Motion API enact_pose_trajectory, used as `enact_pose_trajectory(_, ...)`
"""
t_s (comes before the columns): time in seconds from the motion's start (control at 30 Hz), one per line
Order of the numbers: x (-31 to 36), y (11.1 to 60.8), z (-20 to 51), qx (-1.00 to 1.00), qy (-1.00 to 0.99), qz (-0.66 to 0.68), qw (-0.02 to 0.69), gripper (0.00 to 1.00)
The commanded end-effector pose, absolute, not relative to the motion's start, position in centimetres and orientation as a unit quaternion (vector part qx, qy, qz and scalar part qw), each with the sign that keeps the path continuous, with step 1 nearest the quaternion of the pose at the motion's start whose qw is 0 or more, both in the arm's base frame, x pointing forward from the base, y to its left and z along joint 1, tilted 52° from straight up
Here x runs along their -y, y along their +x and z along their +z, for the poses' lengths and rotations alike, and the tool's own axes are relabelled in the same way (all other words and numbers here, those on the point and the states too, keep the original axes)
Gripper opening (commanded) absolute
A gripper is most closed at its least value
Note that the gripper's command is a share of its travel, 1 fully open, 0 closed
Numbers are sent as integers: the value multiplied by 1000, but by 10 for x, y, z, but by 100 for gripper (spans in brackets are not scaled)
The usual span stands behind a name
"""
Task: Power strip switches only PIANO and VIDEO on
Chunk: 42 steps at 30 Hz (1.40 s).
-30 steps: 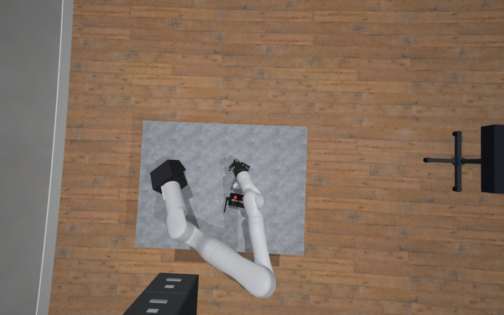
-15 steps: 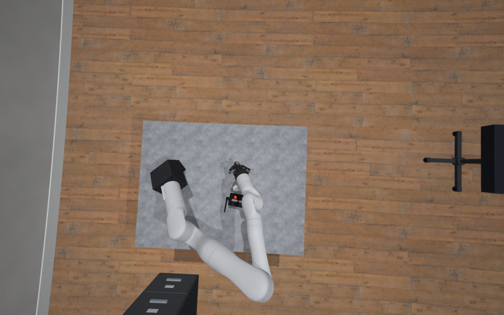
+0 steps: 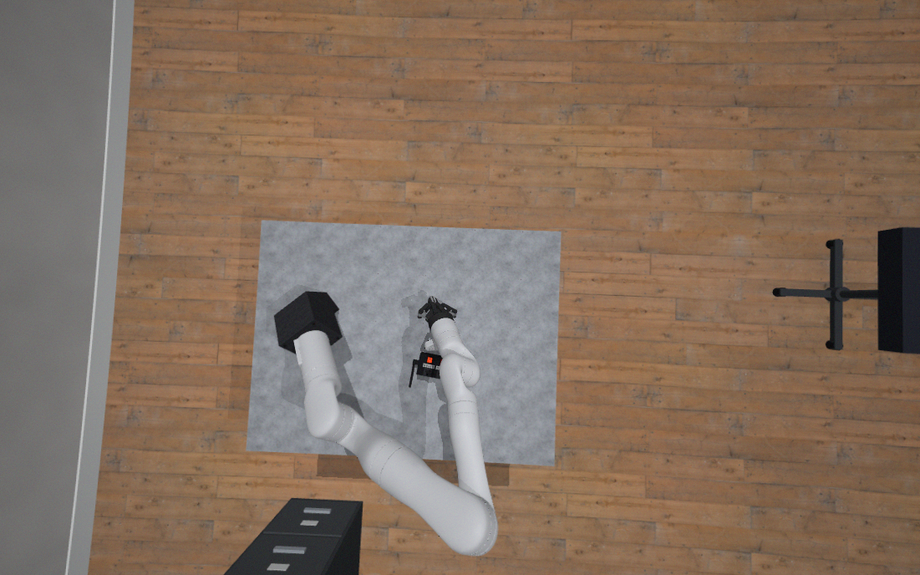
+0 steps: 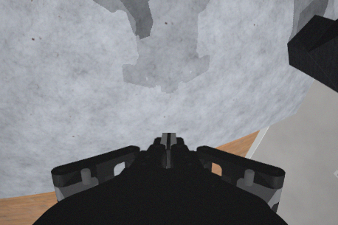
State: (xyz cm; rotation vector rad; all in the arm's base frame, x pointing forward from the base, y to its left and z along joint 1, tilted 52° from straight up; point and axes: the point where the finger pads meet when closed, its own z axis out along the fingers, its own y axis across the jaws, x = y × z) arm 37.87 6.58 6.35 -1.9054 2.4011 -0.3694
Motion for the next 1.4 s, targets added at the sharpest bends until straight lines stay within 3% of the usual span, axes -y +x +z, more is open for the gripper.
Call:
enact_pose_trajectory(0.0, -62, 378, 69, -775, -617, -131, 27, 0)
enact_pose_trajectory(1.37, -42, 376, 88, -770, -613, -175, 27, 0)
